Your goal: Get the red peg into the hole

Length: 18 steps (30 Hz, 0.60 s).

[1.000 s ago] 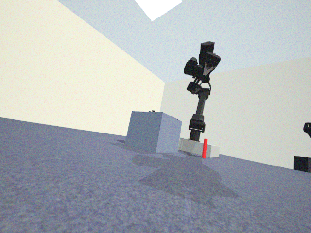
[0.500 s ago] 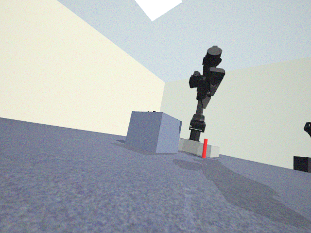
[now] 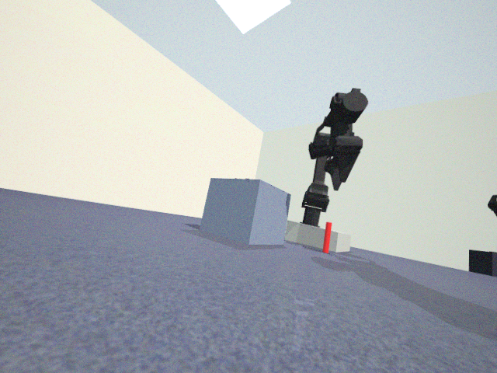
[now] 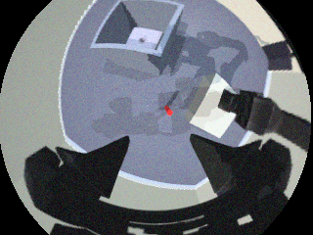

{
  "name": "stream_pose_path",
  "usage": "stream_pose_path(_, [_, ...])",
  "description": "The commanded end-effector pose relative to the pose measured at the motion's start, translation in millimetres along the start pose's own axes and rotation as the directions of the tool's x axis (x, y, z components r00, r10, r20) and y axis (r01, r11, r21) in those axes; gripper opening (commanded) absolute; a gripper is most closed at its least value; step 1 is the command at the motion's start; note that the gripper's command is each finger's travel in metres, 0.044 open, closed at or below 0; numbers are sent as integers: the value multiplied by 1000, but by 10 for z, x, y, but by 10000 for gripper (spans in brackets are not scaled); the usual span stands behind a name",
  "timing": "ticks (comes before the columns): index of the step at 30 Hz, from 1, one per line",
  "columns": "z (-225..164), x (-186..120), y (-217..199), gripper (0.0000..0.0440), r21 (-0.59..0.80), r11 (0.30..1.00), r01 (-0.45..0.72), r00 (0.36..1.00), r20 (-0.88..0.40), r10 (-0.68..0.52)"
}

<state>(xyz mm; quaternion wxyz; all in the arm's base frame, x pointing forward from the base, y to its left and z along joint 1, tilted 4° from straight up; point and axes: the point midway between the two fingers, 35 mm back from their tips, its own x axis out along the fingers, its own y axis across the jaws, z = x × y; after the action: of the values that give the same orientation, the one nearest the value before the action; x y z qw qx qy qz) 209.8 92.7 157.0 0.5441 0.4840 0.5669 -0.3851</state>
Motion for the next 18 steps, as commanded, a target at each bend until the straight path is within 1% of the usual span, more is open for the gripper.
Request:
stream_pose_path(1, [-29, 128, -84, 438, 24, 998, 64, 998, 1, -64])
stream_pose_path(9, [-48, 345, -207, 440, 38, 989, 146, 989, 28, -147])
stream_pose_path(18, [29, 670, -296, 440, 51, 980, 194, 978, 67, -197])
